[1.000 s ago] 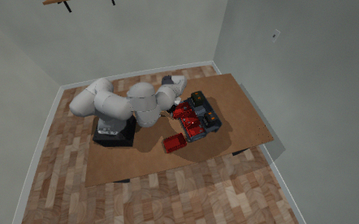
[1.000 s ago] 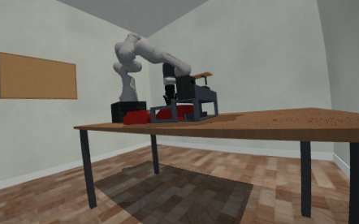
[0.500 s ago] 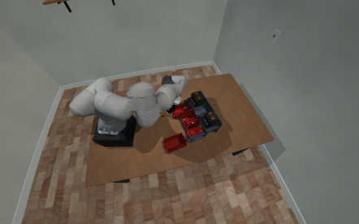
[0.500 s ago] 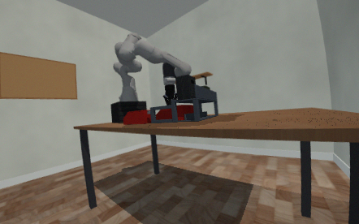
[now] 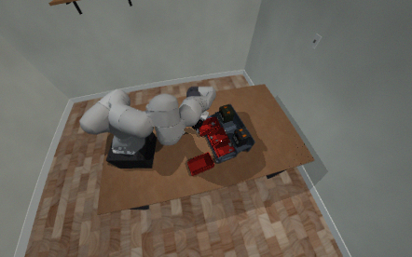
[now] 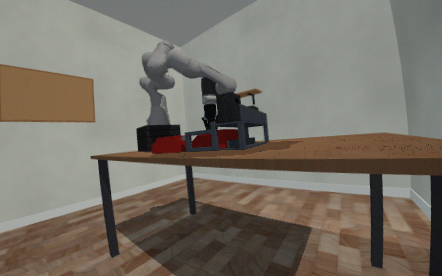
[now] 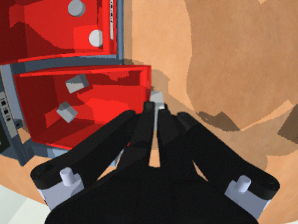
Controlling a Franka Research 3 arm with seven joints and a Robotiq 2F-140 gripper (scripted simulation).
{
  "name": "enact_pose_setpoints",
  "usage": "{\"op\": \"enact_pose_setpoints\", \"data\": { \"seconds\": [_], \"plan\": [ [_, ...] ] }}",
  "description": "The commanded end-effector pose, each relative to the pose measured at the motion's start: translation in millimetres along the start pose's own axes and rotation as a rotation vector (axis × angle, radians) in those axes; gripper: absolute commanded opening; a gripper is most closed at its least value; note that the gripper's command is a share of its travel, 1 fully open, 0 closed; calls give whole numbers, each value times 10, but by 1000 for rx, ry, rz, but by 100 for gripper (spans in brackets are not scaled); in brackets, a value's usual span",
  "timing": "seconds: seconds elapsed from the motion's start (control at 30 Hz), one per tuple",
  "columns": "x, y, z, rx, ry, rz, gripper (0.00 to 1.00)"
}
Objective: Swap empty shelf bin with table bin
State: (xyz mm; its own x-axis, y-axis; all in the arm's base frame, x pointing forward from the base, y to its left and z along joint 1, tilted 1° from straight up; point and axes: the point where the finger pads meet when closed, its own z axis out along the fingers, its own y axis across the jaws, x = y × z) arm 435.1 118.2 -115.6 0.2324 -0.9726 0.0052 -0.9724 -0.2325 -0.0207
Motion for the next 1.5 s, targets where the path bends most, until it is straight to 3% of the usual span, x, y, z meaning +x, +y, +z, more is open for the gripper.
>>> {"op": "enact_pose_setpoints", "data": {
  "seconds": [0.0, 1.47],
  "plan": [
    [-5, -29, -1, -3, 1, -15, 0],
    [-12, -506, -4, -3, 1, -15, 0]
  ]
}}
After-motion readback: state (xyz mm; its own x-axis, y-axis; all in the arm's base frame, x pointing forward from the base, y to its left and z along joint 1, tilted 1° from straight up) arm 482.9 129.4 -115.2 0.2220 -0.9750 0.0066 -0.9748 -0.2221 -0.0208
